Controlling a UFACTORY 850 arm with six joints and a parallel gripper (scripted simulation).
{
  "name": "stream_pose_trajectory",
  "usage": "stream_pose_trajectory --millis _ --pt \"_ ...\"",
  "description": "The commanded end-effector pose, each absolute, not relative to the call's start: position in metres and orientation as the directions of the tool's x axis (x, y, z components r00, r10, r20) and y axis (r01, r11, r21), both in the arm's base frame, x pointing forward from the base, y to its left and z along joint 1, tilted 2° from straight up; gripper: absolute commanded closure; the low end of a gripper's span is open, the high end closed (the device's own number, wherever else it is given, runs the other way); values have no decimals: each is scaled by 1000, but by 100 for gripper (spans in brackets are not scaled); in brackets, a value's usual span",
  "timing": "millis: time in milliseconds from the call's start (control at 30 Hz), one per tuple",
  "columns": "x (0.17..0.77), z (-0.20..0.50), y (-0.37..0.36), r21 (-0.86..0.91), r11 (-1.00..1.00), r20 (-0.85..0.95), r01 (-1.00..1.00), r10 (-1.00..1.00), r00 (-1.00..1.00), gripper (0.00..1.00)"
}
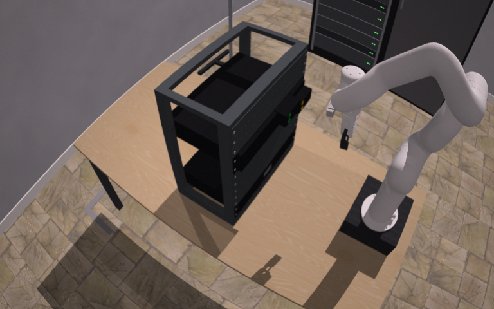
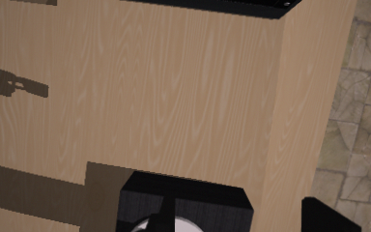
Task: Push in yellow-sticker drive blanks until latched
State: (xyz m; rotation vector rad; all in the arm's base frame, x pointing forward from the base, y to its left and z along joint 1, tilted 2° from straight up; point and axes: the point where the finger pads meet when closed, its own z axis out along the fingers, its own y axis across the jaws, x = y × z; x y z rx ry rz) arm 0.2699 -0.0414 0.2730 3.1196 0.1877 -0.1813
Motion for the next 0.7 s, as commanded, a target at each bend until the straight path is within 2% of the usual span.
stream_pose_trajectory --millis 0,667 --pt "268 272 -44 14 -992 -125 124 122 985 0" --pt "237 262 -75 149 -970 -259 192 149 954 0"
